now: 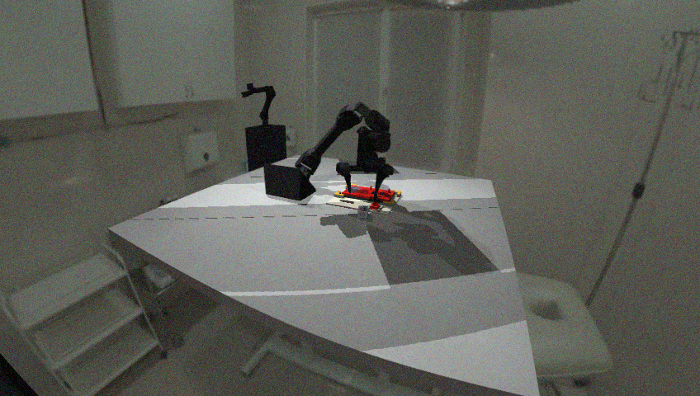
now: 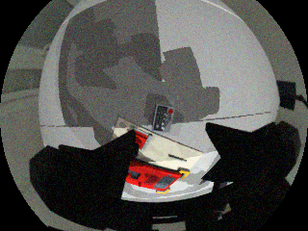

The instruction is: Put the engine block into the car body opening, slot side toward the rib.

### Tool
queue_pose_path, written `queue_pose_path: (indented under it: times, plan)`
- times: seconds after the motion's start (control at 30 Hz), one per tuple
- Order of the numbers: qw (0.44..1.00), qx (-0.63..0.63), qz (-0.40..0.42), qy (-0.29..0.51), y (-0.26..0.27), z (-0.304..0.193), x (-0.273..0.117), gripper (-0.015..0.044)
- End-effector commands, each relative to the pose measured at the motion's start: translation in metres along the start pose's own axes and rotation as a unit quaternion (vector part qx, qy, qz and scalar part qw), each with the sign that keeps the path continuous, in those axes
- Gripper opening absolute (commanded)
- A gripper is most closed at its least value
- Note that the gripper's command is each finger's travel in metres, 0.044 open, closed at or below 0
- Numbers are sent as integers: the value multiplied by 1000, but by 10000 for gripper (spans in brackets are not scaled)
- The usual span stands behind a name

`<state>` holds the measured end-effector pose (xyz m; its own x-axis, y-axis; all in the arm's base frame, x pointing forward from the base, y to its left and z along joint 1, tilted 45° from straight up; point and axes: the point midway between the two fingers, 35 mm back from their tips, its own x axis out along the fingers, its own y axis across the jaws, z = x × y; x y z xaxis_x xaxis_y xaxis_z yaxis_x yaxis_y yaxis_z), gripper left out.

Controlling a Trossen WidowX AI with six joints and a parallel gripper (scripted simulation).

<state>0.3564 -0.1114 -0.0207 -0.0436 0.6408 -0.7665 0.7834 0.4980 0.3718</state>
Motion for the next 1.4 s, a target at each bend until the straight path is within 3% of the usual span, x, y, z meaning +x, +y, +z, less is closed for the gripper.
queue_pose_path:
  times: [0.0,0.17,0.4,0.57,1.37]
  plan:
    - [998,62,11,12,-1,2,-3,440]
    - [990,134,21,27,-1,2,-7,440]
    - [990,137,21,28,1,-3,-8,440]
    - [990,137,21,28,3,-5,25,440]
    - [990,137,22,29,6,-7,64,440]
